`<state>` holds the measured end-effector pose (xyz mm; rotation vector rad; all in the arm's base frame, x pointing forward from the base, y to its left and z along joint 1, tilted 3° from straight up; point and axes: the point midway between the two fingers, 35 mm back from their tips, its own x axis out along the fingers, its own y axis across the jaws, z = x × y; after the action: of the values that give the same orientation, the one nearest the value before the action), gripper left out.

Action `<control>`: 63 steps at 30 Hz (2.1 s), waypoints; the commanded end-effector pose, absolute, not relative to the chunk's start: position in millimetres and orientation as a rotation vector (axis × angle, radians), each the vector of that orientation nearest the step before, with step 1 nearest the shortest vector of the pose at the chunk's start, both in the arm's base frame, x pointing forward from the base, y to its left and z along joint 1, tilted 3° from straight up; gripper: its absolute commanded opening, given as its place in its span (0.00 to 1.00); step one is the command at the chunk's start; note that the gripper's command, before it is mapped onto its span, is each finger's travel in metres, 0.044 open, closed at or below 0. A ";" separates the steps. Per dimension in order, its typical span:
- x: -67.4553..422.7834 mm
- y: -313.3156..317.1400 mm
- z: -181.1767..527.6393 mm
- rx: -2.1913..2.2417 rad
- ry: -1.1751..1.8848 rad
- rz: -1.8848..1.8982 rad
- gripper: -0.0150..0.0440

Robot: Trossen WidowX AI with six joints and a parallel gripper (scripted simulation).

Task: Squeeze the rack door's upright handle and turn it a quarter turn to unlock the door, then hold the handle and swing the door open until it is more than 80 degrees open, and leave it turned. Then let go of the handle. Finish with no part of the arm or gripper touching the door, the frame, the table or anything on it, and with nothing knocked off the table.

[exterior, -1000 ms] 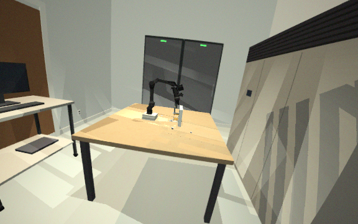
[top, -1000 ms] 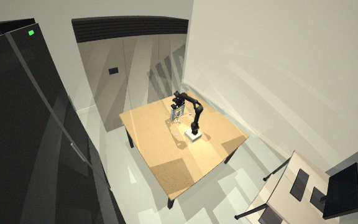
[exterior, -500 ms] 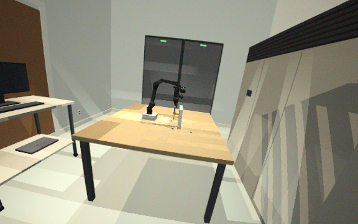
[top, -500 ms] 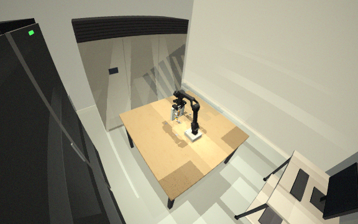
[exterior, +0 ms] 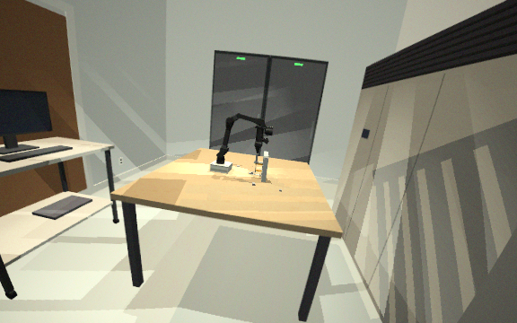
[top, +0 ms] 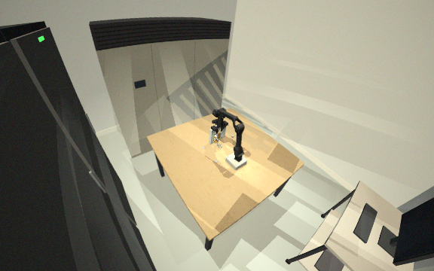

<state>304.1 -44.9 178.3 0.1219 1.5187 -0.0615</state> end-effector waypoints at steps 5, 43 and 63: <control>305.5 -43.6 165.0 0.123 1.518 -0.055 0.76; 305.1 -41.7 126.6 0.123 1.518 -0.055 0.38; 305.1 -41.7 126.6 -0.211 1.499 0.262 0.30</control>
<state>304.8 -41.7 126.6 -0.0958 1.5131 0.1530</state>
